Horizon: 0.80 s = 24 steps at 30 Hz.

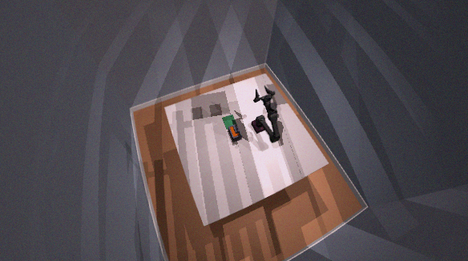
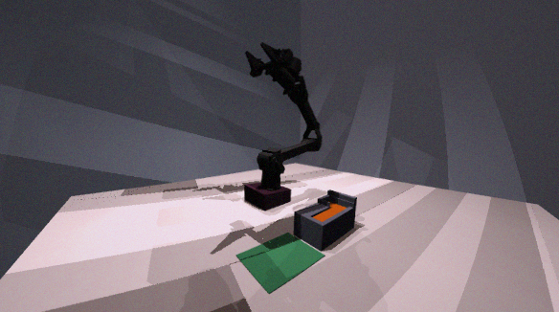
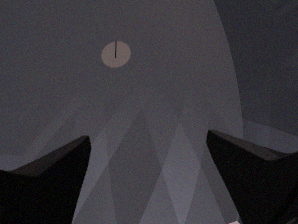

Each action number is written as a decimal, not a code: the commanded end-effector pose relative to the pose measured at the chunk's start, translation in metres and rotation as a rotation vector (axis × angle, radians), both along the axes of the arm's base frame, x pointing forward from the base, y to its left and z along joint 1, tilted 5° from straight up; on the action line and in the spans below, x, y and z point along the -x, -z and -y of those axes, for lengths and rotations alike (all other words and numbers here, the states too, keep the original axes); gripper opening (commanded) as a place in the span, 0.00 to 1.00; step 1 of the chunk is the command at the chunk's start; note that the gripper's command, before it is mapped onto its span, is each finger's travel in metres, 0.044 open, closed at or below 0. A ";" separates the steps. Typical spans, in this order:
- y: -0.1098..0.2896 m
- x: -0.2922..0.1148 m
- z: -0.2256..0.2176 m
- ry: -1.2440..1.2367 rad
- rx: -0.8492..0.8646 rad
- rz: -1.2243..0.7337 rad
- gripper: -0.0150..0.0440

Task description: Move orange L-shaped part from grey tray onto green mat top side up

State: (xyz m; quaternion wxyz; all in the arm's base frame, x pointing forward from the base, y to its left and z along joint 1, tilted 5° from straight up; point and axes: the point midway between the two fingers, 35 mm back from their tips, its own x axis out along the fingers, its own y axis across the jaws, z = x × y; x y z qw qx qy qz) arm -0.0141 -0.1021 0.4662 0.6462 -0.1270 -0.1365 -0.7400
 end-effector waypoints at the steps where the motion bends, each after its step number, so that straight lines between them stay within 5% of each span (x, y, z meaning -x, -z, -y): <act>1: 0.001 0.000 0.001 -0.004 -0.005 0.000 0.89; 9: 0.033 -0.030 0.062 -0.243 -0.255 0.010 0.56; 16: 0.102 -0.113 0.108 -0.582 -0.657 -0.077 0.56; 24: 0.188 -0.216 0.083 -0.896 -1.087 -0.317 0.56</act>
